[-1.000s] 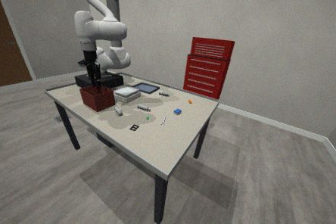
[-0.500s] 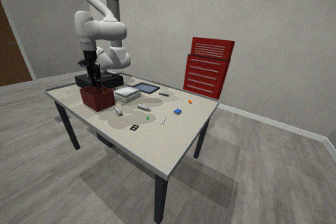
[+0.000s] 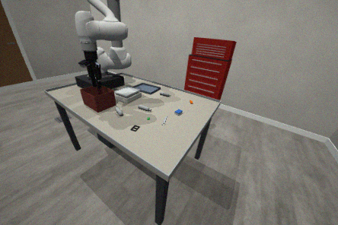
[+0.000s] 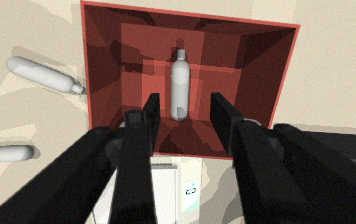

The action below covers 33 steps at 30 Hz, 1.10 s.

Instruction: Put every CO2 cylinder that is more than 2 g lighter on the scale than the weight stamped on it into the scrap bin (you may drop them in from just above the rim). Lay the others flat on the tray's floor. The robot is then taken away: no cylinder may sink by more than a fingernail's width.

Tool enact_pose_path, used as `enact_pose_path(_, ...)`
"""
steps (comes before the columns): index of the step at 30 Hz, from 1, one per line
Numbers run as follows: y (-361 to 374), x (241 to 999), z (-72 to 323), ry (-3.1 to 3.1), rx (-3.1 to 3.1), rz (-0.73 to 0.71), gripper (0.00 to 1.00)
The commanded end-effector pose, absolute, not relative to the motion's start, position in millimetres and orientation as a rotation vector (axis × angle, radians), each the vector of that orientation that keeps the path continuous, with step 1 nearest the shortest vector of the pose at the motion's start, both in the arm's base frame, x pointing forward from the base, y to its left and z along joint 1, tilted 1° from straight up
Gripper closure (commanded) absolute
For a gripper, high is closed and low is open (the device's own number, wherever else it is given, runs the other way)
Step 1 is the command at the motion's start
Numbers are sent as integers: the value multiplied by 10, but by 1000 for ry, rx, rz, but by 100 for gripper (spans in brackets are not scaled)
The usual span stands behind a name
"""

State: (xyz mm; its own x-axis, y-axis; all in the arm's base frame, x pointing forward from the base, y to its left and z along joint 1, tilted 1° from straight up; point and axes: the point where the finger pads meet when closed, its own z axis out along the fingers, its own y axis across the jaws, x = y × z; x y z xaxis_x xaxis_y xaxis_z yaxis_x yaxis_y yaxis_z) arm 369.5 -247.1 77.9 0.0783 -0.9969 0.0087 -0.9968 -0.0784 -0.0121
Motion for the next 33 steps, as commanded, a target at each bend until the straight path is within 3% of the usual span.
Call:
enact_pose_path(1, -2458, 3702, 808, 2123, -2306, -22, 61)
enact_pose_path(14, -2468, 3712, 1094, 2123, -2305, -28, 61)
enact_pose_path(33, -2485, 3893, 1201, 2000, -2415, -20, 61)
